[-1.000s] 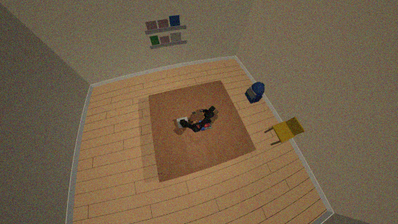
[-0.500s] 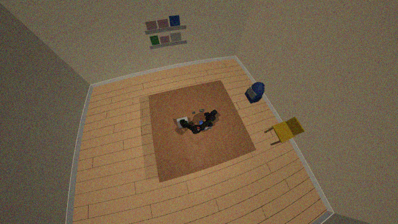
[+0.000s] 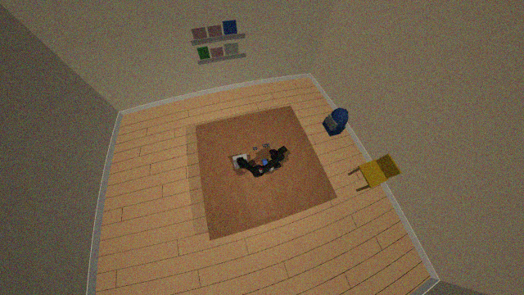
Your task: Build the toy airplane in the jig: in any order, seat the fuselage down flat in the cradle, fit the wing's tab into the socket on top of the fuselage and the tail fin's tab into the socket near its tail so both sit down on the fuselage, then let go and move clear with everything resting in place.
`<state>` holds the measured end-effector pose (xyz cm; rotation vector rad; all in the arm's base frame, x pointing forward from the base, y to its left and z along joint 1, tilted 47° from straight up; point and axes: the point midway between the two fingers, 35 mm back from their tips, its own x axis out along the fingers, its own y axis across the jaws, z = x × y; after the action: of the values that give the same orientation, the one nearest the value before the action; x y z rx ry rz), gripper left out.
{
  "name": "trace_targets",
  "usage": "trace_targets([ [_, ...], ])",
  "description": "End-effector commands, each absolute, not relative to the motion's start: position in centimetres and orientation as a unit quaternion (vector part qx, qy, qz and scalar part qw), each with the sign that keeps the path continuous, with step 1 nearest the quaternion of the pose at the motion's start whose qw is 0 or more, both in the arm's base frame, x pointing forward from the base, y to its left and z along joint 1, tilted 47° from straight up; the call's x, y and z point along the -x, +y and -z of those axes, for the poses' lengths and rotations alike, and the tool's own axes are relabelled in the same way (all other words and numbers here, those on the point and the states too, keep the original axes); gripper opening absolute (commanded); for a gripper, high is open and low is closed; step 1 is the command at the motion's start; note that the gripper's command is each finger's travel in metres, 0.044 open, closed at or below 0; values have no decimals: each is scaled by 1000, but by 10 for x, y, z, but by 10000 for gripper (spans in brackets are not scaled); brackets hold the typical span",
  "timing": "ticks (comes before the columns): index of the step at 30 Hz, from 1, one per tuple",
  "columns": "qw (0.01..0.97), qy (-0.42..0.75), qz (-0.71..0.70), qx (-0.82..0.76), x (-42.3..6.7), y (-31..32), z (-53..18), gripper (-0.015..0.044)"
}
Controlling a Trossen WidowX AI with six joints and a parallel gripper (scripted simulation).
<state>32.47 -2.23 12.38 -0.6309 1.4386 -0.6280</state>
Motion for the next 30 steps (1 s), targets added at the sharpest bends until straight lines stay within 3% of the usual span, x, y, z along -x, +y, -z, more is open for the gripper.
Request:
trace_targets([
  [1,663,635,278,282,-326,-23,-126,65],
  [30,664,635,278,282,-328,-37,-114,65],
])
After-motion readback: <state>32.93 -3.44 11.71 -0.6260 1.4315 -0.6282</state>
